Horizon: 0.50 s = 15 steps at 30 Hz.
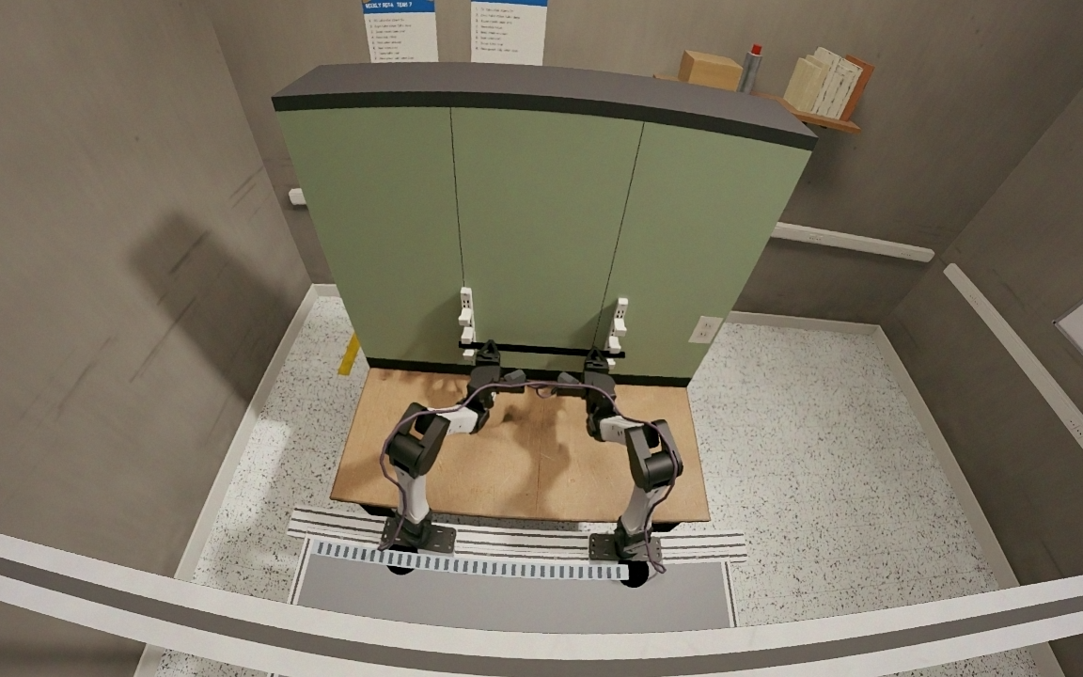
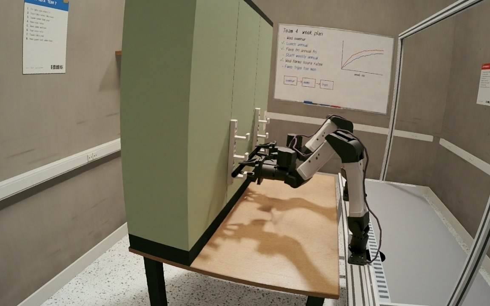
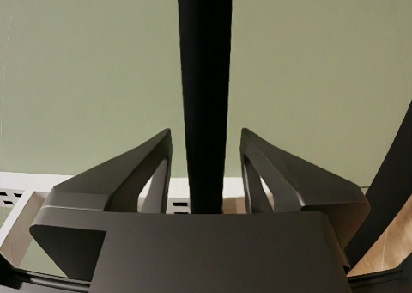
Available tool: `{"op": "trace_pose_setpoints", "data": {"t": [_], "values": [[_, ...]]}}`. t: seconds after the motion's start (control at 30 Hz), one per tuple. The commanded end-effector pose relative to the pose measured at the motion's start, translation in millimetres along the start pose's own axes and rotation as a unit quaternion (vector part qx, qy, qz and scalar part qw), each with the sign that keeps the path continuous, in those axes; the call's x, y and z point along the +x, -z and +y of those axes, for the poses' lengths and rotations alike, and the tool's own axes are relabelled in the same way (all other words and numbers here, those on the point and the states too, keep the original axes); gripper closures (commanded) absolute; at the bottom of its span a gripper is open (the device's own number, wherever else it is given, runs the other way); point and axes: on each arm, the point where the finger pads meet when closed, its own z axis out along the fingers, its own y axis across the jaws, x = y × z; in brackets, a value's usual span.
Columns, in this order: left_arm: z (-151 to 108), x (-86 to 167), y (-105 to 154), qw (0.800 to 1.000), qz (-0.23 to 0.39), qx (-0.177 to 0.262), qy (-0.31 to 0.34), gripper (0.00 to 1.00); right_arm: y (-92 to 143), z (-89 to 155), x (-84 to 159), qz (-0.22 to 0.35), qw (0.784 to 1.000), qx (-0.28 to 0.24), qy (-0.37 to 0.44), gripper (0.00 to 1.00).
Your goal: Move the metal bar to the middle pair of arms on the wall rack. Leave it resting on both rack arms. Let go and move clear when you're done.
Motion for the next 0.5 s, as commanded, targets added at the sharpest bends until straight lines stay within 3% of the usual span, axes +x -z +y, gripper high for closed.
{"op": "trace_pose_setpoints", "data": {"t": [0.0, 0.1, 0.47], "values": [[1.5, 0.2, -6.4, 1.000, 0.000, -0.001, 0.000, 0.64, -5.0, 3.8, 0.2, -0.002, 1.000, -0.005, -0.003, 0.64], [1.5, 0.2, -6.4, 1.000, 0.000, -0.001, 0.000, 0.67, -5.0, 3.8, 0.2, -0.002, 1.000, -0.005, -0.003, 0.67], [1.5, 0.2, -6.4, 1.000, 0.000, -0.001, 0.000, 0.91, -5.0, 3.8, 0.2, -0.002, 1.000, -0.005, -0.003, 0.91]]}}
